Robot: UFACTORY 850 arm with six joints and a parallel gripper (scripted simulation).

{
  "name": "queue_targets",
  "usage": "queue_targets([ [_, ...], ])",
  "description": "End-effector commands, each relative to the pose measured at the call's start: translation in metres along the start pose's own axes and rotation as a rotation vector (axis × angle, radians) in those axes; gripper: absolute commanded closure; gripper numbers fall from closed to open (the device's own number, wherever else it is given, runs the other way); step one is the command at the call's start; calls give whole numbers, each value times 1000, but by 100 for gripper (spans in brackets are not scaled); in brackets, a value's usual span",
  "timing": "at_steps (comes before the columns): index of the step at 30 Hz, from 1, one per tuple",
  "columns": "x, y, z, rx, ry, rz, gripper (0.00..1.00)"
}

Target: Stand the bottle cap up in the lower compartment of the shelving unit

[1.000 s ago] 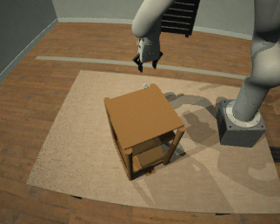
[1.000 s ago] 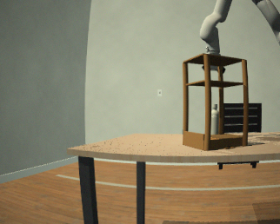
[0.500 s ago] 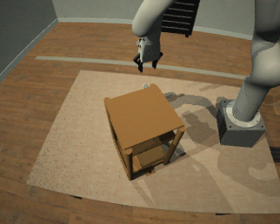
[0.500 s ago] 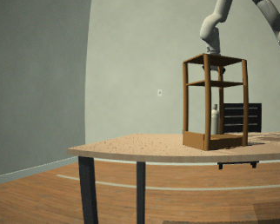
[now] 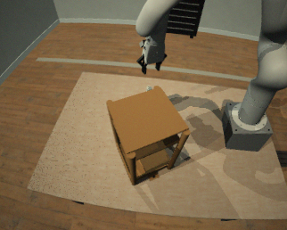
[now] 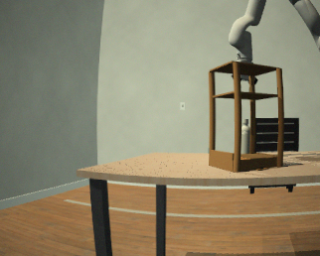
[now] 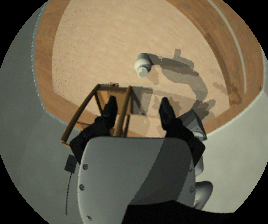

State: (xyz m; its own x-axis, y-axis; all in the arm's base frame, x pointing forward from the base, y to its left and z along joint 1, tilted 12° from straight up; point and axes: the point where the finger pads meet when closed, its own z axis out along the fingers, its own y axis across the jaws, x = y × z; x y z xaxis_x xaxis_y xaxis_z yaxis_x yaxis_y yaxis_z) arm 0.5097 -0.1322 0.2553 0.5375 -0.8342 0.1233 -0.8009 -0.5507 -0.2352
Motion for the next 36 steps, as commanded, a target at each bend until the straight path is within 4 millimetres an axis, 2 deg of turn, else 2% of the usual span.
queue_targets([
  [1,1,-1,-1,13,2,-11,18],
  [36,1,0,0,124,0,-124,18],
])
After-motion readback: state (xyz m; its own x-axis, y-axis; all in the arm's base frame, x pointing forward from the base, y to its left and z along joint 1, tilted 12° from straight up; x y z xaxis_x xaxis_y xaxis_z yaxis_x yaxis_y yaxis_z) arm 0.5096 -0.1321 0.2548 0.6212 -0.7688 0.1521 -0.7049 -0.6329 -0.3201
